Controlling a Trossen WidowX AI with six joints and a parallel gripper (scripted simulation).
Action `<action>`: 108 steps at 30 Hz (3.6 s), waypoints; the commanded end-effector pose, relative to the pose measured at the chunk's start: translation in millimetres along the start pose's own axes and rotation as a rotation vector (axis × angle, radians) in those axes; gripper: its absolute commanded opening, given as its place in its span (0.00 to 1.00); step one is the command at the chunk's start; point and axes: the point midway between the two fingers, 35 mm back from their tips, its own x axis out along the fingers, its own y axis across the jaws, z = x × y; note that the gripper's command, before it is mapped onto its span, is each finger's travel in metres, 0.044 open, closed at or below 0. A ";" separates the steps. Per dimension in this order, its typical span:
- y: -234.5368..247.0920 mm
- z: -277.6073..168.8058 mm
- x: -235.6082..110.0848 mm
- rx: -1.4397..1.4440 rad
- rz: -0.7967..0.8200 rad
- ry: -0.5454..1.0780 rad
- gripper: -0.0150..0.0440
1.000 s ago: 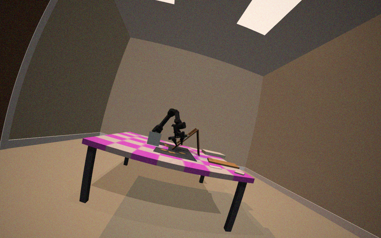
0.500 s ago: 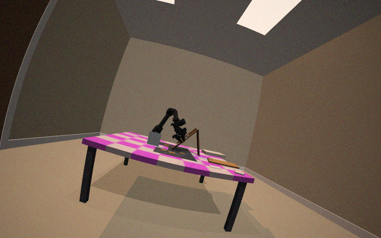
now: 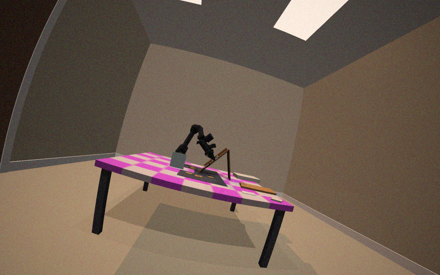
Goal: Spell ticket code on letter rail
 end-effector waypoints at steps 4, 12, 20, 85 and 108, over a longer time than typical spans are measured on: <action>5.2 4.0 -3.7 -0.079 0.017 -0.031 0.25; 5.4 3.7 -3.8 -0.079 0.017 -0.031 0.25; 8.3 4.5 -3.7 -0.078 0.017 -0.031 0.25; 40.8 0.8 -4.4 -0.077 0.019 -0.031 0.25; 52.3 0.0 -4.6 -0.076 0.019 -0.030 0.25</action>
